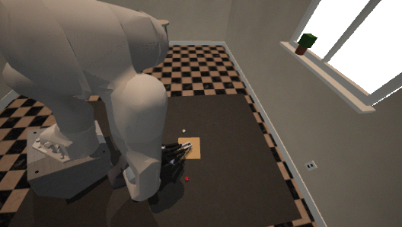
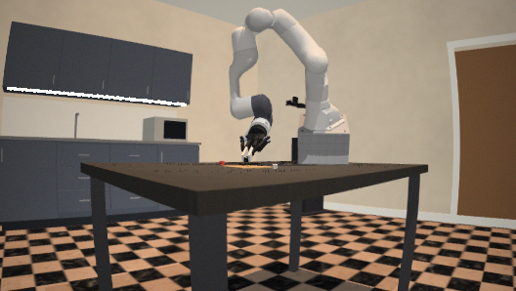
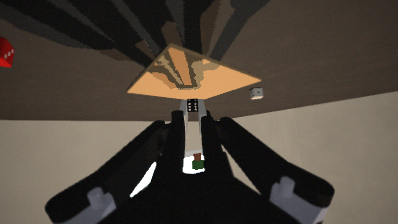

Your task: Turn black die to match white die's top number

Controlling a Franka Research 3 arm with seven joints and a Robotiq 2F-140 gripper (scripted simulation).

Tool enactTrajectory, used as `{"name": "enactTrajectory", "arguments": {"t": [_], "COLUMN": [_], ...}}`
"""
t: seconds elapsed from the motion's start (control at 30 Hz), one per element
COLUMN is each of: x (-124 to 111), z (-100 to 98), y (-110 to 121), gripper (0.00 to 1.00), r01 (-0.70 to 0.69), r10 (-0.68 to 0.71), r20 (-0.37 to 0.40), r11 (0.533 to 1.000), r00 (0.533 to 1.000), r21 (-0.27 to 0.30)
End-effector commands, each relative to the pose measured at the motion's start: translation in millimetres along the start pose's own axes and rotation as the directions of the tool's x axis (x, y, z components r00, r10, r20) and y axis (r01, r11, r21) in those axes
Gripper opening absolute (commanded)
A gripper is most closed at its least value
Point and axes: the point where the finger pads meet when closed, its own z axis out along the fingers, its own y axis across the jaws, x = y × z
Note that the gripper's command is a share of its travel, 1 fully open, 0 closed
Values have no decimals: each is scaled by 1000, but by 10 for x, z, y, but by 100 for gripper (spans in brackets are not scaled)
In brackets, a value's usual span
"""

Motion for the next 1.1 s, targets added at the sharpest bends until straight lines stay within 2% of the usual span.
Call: {"name": "enactTrajectory", "arguments": {"t": [0.0,1.07], "x": [14,121], "z": [3,59], "y": [-9,-9], "gripper": [7,7], "r01": [8,8], "r10": [-8,-8], "r20": [-3,-3], "r11": [1000,1000], "r00": [1000,1000], "r21": [1,1]}}
